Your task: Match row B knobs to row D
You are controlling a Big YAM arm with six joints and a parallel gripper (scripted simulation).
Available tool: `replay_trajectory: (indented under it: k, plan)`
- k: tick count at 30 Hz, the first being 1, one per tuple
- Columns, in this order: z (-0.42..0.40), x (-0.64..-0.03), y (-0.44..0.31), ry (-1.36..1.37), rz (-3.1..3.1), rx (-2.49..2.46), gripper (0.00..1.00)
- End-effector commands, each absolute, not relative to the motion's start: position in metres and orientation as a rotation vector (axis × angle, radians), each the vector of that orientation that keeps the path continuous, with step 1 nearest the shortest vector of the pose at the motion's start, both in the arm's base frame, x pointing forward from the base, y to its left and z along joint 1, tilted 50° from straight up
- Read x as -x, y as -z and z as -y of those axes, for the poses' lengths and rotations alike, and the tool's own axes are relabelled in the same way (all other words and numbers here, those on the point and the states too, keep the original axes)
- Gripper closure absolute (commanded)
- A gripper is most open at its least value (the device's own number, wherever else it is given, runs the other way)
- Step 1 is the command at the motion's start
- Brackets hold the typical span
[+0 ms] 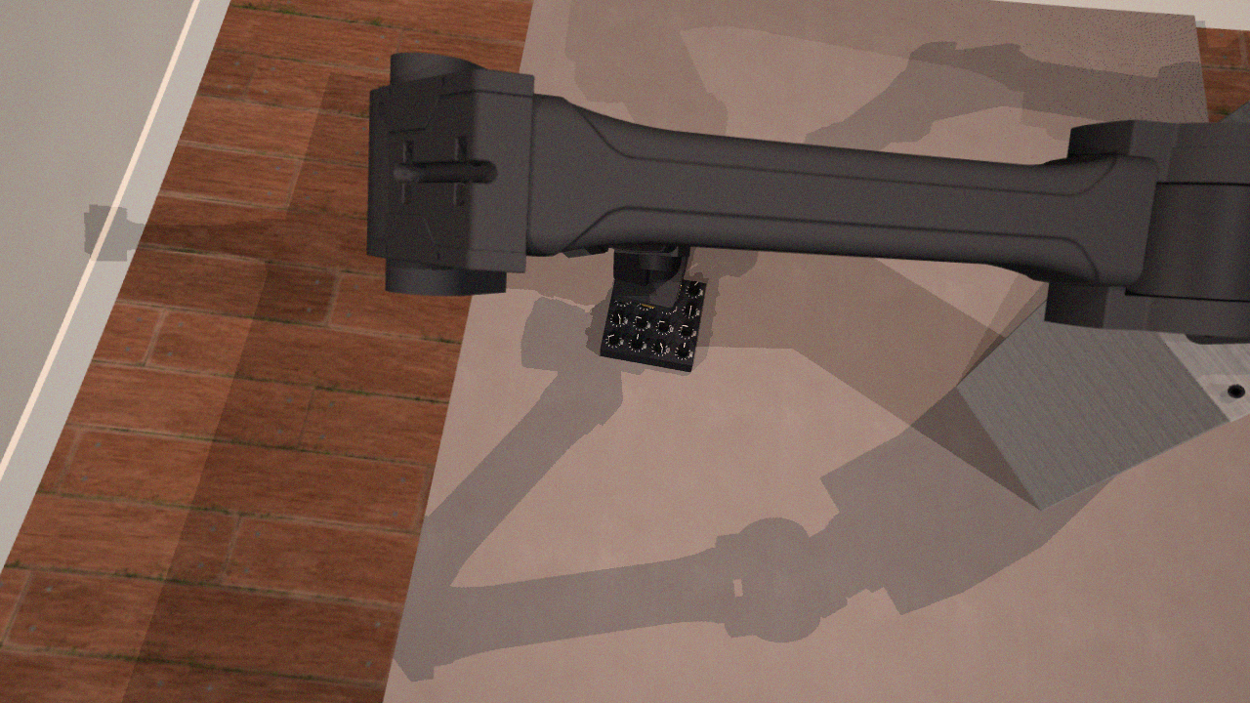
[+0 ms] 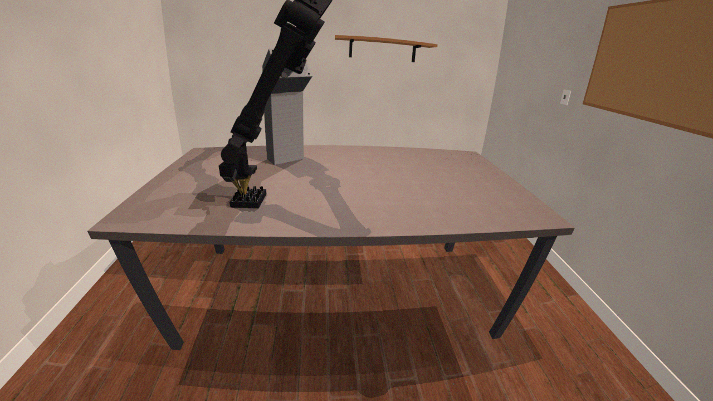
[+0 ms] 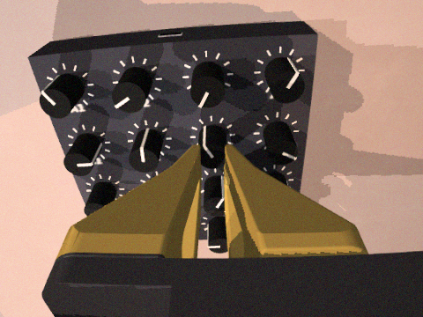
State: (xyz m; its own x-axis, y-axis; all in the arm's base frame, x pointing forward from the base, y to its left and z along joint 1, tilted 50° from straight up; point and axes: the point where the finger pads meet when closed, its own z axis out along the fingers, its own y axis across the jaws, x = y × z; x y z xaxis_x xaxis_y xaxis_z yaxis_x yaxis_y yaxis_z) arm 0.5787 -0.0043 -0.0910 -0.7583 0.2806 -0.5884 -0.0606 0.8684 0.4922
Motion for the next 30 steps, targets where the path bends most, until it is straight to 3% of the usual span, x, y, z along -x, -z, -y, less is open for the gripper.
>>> replay_trajectory:
  k: [1,27,28,30]
  plan:
    - [0.0008,-0.5838,0.0873,-0.63,-2.332,-0.085,0.92]
    - [0.0008,-0.5838,0.0873,-0.618,-2.329,-0.058,0.92]
    - [0.0008,-0.5838,0.0873,-0.618,-2.329,-0.058,0.82]
    - [0.0014,-0.5839,0.0874,-0.618,-2.33,-0.063,0.82]
